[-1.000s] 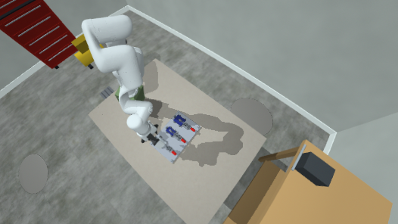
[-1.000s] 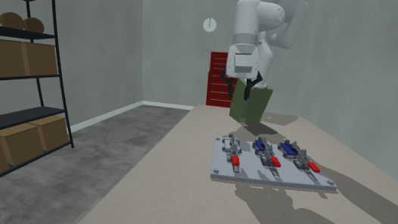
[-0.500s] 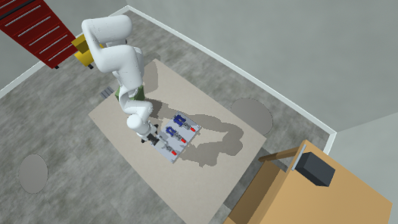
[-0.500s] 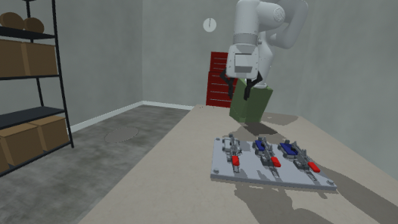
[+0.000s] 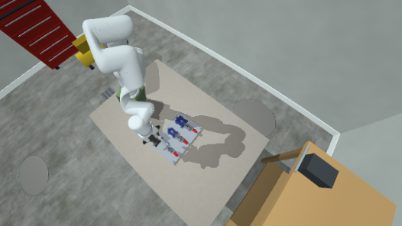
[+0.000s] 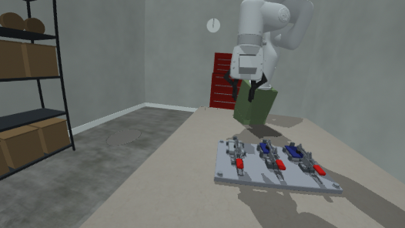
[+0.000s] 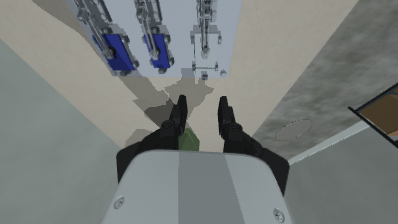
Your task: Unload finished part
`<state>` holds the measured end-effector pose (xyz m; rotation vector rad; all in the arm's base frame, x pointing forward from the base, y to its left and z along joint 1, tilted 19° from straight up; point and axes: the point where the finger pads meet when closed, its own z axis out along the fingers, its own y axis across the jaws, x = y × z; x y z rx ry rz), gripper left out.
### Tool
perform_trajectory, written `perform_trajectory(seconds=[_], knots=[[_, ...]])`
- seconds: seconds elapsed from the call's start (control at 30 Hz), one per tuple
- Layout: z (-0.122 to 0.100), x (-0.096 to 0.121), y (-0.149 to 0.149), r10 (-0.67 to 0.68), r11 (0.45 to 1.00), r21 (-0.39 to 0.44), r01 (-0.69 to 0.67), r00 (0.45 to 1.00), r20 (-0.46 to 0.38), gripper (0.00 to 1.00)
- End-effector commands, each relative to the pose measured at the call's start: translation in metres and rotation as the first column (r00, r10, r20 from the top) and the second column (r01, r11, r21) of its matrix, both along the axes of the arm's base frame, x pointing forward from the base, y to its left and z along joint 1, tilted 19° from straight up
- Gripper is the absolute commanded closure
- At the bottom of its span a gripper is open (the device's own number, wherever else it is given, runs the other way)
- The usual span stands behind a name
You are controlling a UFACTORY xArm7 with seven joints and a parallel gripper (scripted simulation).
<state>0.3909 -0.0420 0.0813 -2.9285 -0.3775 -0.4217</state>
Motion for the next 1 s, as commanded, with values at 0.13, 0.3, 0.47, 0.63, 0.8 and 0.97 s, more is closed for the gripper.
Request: perform_trajectory(seconds=[0.13, 0.3, 0.47, 0.63, 0.8, 0.97], knots=[[0.001, 0.001, -0.001, -0.001, 1.000, -0.001, 0.001, 1.000, 0.003, 0.53], [0.001, 0.001, -0.001, -0.001, 1.000, -0.001, 0.001, 1.000, 0.003, 0.53], [-0.003, 0.002, 0.000, -0.001, 1.000, -0.001, 0.001, 1.000, 0.003, 0.53], [-0.019, 0.007, 0.003, -0.001, 1.000, -0.001, 0.001, 1.000, 0.003, 0.53], [-0.032, 0.010, 0.006, -0.001, 1.000, -0.001, 0.001, 1.000, 0.003, 0.53], [-0.050, 0.015, 0.010, -0.001, 1.000, -0.001, 0.001, 1.000, 0.003, 0.53]])
